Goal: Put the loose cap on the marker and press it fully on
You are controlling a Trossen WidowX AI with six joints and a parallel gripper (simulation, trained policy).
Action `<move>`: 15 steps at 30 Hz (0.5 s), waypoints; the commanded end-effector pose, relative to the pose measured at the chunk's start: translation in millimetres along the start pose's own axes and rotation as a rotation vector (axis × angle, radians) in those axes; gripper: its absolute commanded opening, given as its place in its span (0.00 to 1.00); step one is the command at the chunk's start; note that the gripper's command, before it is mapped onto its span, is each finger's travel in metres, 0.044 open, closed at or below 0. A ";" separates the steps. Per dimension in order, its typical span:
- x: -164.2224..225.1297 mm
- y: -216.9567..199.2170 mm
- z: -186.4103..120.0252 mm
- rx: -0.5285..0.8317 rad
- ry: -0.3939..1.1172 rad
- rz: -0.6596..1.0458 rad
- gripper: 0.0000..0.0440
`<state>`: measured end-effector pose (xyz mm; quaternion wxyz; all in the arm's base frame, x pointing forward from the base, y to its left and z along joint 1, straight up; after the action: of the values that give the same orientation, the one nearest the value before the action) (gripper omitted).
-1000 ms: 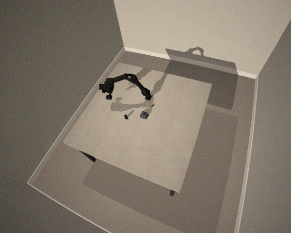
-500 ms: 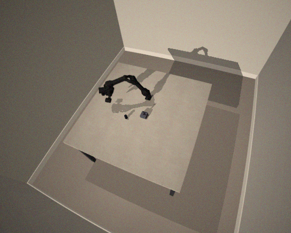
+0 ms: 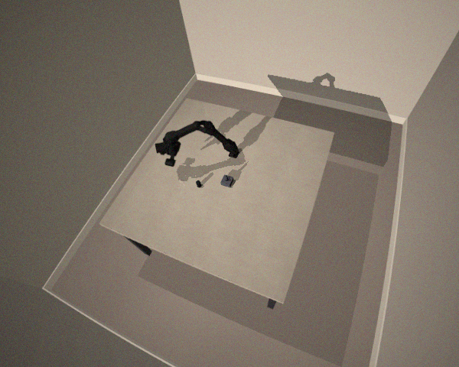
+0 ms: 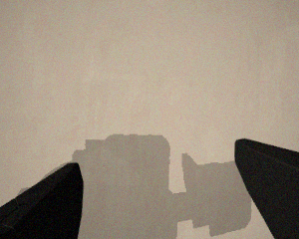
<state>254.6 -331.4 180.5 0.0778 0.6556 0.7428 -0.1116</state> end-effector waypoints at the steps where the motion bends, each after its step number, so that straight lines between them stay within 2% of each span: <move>1: 4.3 8.9 0.1 -0.007 0.011 0.015 0.71; 15: 22.3 40.4 -3.9 -0.029 0.037 0.061 0.71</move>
<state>286.4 -308.6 177.7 0.0793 0.6745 0.7282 -0.0920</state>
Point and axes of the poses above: the point midway between the two fingers, 35 mm back from their tips, its own z axis out along the fingers, its own y axis across the jaws, x = y × z, the point moved 3 cm from there along -z, back along the fingers, and after that the axes turned 5 degrees about z, right-handed, at the moved point
